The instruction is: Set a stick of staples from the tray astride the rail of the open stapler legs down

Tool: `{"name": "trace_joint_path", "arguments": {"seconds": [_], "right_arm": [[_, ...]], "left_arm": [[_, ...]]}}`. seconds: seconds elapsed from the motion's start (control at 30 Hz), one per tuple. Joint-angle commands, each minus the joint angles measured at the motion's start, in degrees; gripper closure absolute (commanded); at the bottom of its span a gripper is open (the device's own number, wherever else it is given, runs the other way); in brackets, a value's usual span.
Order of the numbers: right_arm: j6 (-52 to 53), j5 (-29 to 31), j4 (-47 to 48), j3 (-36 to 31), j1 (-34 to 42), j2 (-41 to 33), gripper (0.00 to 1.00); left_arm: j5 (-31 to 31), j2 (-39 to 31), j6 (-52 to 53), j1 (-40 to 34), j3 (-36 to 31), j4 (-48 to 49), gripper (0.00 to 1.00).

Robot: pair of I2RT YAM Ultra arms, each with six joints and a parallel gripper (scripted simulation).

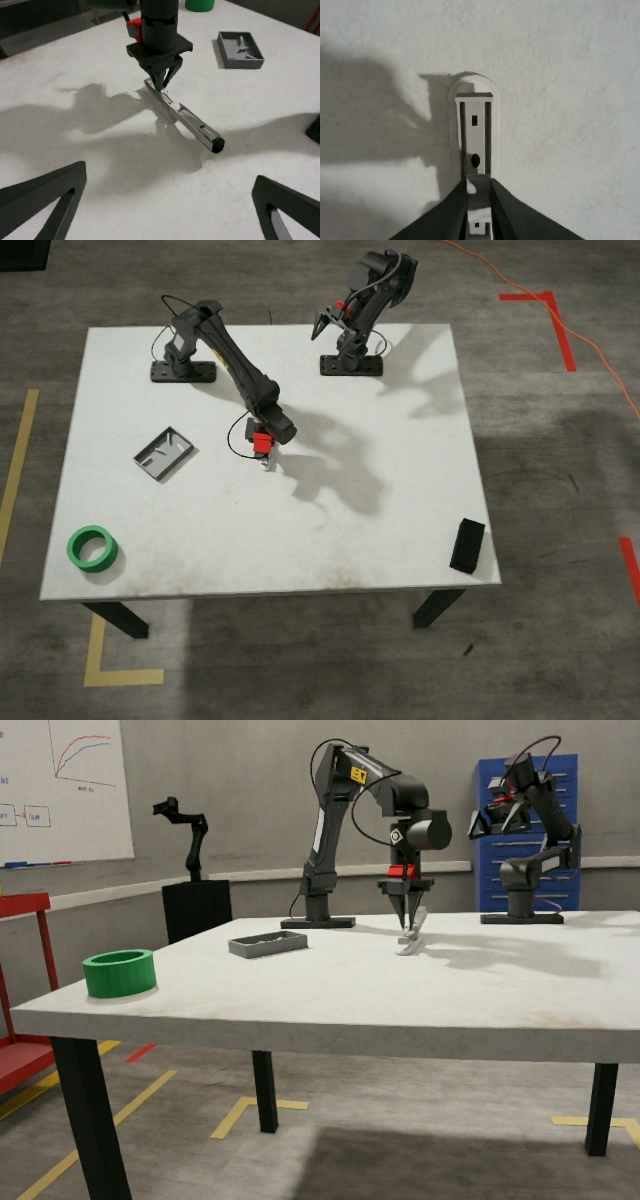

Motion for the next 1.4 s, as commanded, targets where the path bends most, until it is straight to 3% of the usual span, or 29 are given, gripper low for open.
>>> {"name": "trace_joint_path", "arguments": {"seconds": [0.0,1.37], "right_arm": [[-0.4,0.0,0.9,-0.1,-0.7,-0.5,0.94],[0.4,-0.1,5.2,-3.2,-0.3,1.0,0.94]], "left_arm": [[0.5,-1.1,0.5,0.6,-0.7,-0.7,0.0],[0.4,-0.6,0.4,0.7,0.0,0.0,0.0]]}}
